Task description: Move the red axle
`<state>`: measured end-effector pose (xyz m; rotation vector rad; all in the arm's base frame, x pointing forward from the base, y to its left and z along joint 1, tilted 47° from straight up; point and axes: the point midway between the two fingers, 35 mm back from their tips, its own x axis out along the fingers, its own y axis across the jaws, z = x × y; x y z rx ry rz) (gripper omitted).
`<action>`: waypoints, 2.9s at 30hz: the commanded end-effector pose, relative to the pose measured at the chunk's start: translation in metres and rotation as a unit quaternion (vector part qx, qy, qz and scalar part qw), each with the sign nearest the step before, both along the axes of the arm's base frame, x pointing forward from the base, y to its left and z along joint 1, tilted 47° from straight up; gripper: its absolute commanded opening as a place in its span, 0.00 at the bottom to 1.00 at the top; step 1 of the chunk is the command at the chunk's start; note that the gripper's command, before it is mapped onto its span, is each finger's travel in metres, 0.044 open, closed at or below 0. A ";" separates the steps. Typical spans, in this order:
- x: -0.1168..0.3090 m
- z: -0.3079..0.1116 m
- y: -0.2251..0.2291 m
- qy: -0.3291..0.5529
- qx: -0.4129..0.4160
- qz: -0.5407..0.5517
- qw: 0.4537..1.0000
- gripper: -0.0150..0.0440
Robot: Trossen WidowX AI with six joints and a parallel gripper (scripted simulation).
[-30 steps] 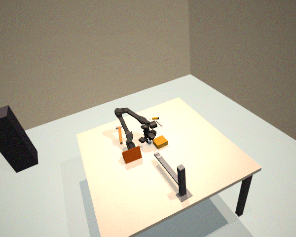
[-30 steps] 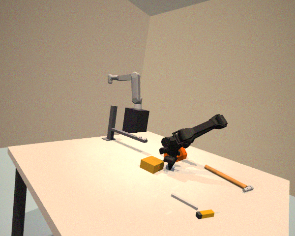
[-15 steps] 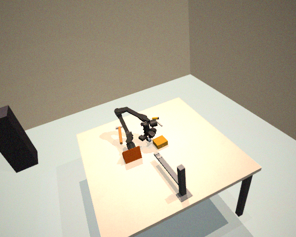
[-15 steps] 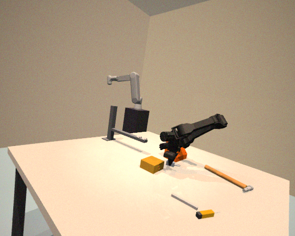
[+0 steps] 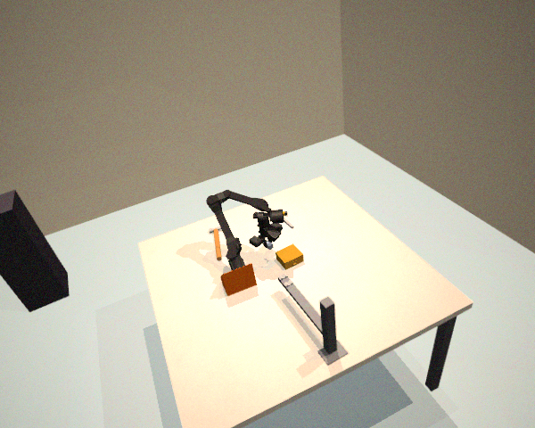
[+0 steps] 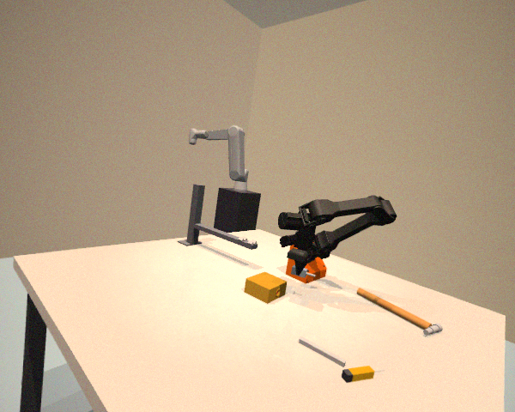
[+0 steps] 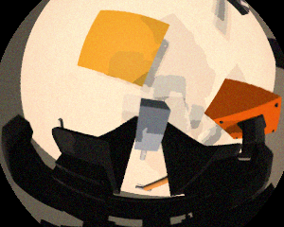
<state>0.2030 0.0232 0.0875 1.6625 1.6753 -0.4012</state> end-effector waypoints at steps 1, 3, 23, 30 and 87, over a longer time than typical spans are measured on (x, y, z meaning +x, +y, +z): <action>0.000 0.000 -0.001 0.014 0.001 -0.009 1.000 0.25; 0.000 0.000 0.000 0.030 0.003 -0.024 0.999 0.25; 0.027 -0.015 -0.028 0.104 0.010 -0.094 0.990 0.25; 0.043 -0.029 -0.049 0.107 0.008 -0.098 0.989 0.25; 0.087 -0.162 -0.123 0.120 0.011 -0.112 0.986 0.25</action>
